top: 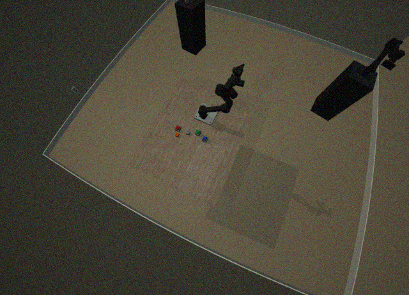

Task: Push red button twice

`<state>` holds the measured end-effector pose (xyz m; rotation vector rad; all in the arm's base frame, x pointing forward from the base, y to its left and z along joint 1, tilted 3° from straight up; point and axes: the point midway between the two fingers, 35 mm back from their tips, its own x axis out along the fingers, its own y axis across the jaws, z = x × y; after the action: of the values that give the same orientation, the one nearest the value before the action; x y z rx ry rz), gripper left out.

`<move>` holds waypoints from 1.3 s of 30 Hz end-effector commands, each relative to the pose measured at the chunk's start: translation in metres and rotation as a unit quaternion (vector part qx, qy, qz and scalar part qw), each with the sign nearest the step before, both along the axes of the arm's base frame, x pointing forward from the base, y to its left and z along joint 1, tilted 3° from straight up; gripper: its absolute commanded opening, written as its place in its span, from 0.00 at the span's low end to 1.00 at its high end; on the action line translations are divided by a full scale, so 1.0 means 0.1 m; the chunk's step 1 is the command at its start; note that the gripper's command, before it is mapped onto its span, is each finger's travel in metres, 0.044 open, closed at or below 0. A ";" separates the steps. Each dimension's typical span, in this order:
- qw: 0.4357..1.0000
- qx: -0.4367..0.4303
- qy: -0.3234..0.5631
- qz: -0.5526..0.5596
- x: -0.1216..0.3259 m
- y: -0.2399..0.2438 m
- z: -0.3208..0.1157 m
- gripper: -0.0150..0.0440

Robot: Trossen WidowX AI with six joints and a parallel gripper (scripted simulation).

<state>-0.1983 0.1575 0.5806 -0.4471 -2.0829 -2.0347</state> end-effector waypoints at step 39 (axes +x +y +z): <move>0.368 0.576 0.698 0.213 4.07 -4.54 -0.98 0.93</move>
<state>0.1734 -0.2860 0.5295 -0.7487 0.2275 -1.3147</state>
